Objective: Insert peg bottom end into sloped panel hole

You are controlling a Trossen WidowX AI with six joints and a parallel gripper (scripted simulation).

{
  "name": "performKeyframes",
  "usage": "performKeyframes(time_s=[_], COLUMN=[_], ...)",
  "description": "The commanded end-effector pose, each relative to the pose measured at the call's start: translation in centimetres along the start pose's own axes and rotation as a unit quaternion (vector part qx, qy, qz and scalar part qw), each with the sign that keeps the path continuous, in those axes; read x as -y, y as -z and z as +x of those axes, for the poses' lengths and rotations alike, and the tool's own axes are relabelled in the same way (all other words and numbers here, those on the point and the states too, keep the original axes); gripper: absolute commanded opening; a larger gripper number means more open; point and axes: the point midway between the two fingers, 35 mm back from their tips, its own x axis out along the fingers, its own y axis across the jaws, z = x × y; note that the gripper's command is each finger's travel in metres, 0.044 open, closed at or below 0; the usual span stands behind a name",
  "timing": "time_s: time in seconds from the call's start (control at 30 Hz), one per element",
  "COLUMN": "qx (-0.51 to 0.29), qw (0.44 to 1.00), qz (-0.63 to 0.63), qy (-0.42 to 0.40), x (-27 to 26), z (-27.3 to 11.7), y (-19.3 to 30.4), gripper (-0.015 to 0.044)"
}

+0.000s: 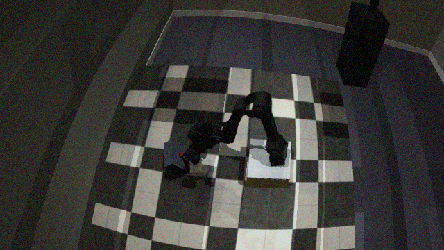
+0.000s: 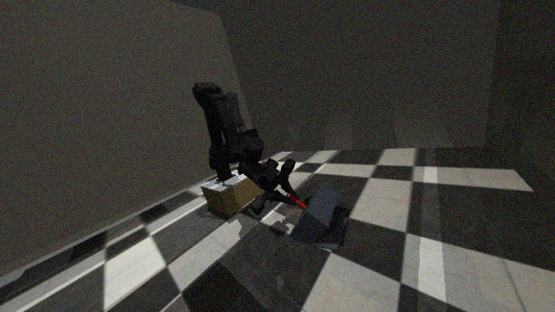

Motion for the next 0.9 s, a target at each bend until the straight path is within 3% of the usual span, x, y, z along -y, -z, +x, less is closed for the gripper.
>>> performKeyframes(time_s=[0.0,0.87], qx=[0.004,0.001], qw=[1.0,1.0], qz=[0.002,0.0], qy=[0.0,0.0], x=[-0.04,-0.06], z=[0.22,0.95], y=[-0.23,-0.22], gripper=[0.0,0.0])
